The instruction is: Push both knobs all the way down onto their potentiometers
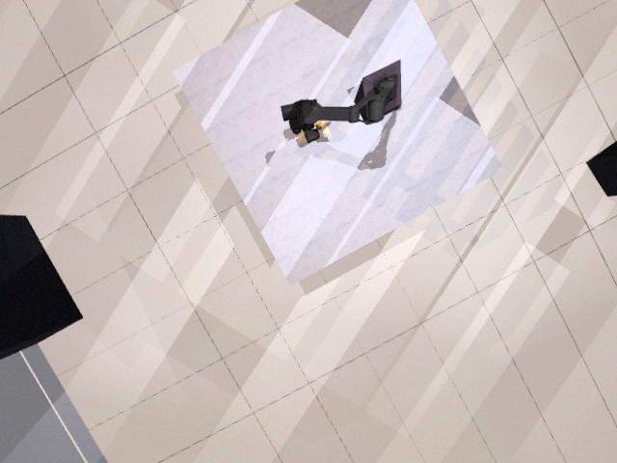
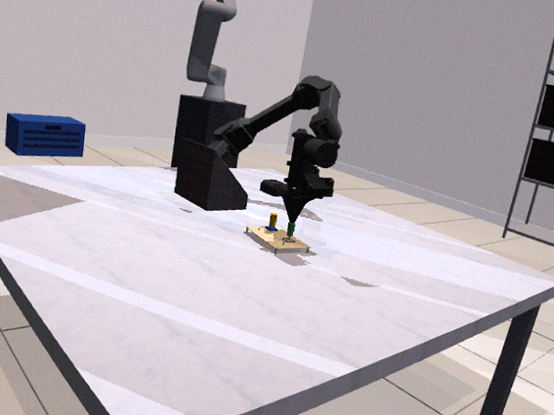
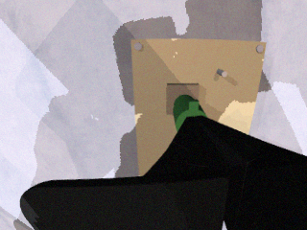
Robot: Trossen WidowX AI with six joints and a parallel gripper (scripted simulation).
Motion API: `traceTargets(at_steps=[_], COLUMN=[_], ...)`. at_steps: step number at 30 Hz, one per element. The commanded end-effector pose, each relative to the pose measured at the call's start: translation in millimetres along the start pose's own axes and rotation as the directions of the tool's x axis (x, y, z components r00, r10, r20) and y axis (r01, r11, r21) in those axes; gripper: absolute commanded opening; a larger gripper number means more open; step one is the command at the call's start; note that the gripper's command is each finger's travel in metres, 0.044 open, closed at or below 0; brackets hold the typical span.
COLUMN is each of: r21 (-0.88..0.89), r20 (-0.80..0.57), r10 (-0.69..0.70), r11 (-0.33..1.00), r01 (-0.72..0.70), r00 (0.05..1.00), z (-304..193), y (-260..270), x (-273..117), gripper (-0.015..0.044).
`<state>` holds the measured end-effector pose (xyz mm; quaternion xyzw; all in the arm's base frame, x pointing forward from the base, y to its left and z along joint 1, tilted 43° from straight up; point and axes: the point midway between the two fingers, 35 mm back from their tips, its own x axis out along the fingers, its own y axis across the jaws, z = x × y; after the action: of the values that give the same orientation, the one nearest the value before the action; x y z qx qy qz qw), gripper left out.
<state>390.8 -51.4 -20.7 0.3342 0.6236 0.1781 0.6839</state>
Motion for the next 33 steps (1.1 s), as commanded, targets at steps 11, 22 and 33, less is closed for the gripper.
traceTargets(at_steps=[11,22,33], r21=[-0.016,-0.016,-0.016], r20=[-0.011,-0.011,-0.011], r10=[0.003,0.003,0.003], r11=[1.000,1.000,1.000], r01=[-0.003,-0.004,-0.004], r00=[1.000,1.000,1.000], z=[1.1,1.1,1.1], y=[3.3,3.3,3.3], x=[14.5,15.7,16.5], gripper=[0.0000,0.0000,0.0000])
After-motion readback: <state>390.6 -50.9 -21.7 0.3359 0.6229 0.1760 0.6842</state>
